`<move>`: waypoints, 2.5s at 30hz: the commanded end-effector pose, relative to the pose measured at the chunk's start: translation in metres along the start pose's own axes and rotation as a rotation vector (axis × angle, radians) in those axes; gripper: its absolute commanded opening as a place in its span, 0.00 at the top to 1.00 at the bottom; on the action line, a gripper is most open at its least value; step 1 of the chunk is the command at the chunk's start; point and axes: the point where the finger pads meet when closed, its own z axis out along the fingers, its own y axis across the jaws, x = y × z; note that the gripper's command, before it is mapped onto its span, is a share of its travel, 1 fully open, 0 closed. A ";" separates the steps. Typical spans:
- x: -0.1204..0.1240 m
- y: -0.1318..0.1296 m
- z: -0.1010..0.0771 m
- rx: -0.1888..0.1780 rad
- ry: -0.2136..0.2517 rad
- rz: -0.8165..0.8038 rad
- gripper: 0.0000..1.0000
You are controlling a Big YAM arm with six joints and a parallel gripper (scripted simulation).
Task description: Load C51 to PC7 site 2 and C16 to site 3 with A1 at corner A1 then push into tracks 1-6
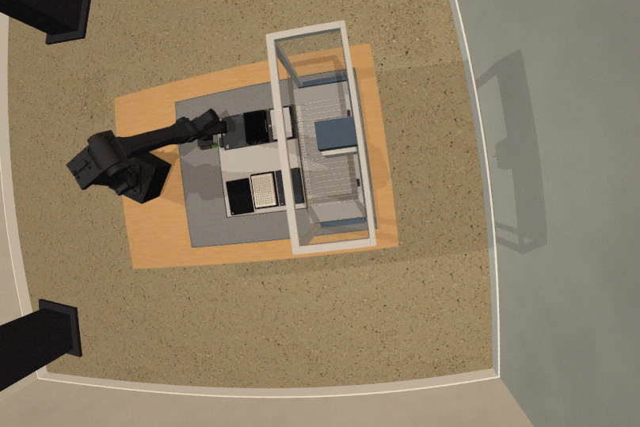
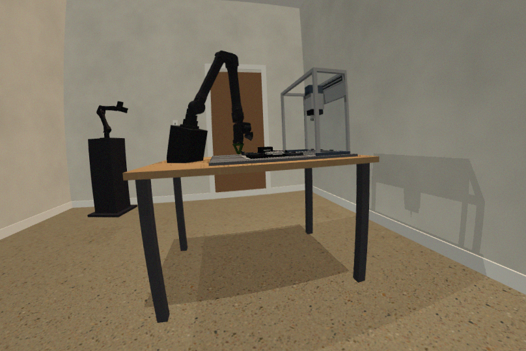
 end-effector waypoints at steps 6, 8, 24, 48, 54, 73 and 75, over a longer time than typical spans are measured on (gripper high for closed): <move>-0.011 0.000 0.003 0.000 0.002 -0.003 0.20; -0.012 0.002 0.003 -0.001 0.000 -0.006 0.20; -0.018 0.002 0.003 -0.001 0.000 -0.007 0.20; -0.029 0.000 0.003 0.000 -0.004 -0.002 0.20; -0.030 0.000 0.003 0.001 -0.004 -0.002 0.20; -0.039 0.000 0.003 0.000 -0.011 0.000 0.20; -0.040 0.001 0.003 -0.001 -0.014 0.000 0.20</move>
